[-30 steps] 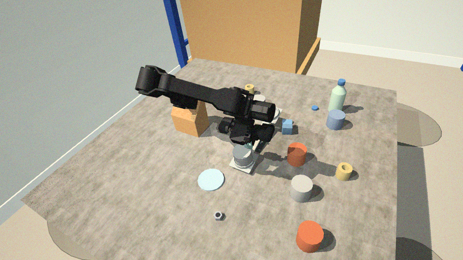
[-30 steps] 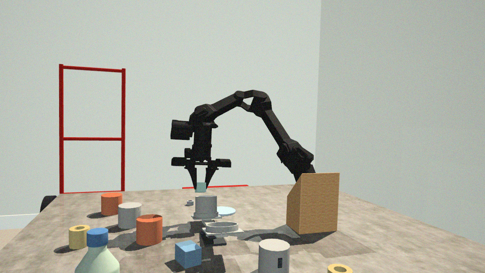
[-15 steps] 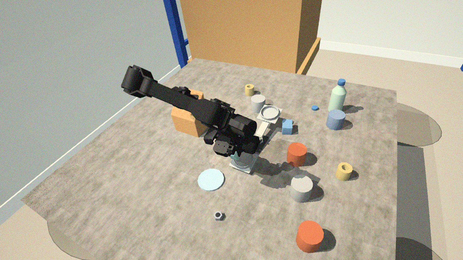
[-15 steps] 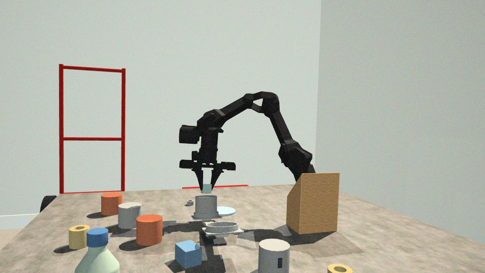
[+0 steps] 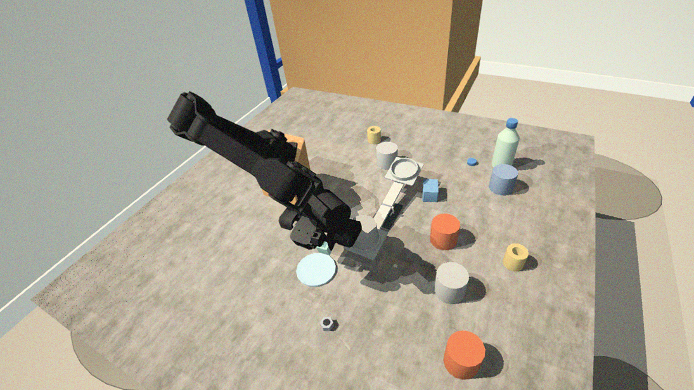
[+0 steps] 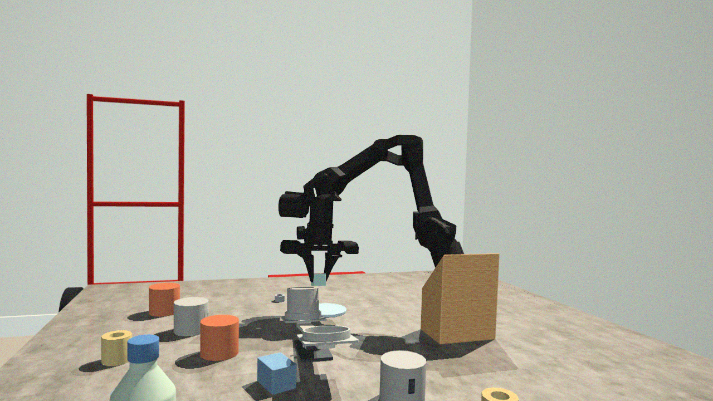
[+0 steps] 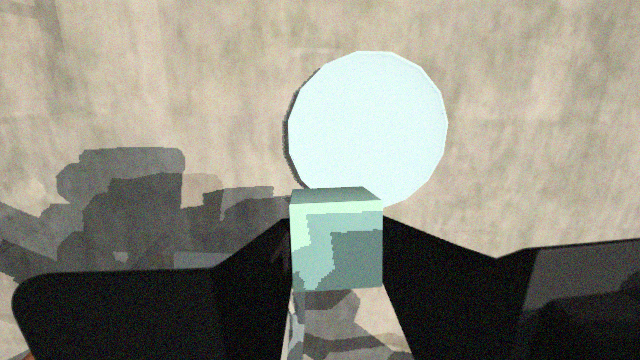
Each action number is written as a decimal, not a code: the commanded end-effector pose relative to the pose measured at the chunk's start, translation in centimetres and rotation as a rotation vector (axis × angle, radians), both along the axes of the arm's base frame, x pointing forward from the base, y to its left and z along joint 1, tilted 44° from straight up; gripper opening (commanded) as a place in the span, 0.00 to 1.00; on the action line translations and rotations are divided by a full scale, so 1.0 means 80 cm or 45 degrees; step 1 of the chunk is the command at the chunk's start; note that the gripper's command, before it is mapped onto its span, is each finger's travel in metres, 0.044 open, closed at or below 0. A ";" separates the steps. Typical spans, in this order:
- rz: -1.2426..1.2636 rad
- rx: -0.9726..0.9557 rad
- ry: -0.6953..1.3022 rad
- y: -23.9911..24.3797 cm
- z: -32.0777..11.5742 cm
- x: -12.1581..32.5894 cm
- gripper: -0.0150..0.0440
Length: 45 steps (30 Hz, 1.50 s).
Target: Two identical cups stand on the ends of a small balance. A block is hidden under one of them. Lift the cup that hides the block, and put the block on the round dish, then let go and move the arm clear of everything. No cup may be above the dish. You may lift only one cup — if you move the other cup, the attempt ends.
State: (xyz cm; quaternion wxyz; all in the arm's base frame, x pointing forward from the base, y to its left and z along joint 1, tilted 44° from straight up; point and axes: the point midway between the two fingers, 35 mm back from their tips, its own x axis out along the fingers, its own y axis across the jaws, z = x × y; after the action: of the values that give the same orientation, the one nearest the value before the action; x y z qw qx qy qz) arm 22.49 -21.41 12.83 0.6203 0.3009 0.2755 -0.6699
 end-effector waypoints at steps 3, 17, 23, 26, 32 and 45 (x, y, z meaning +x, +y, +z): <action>-0.019 -0.037 0.030 -0.016 0.008 -0.029 0.25; -0.026 -0.048 0.037 -0.053 -0.024 -0.041 0.25; -0.026 -0.049 0.038 -0.057 -0.028 -0.042 0.25; -0.026 -0.049 0.038 -0.060 -0.031 -0.042 0.25; -0.026 -0.049 0.038 -0.068 -0.040 -0.043 0.25; -0.033 -0.055 0.035 -0.071 -0.039 -0.043 0.65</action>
State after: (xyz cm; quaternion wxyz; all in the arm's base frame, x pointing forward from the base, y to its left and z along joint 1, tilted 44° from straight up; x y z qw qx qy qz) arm 19.02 -27.06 9.64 0.6141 0.2816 0.2661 -0.6876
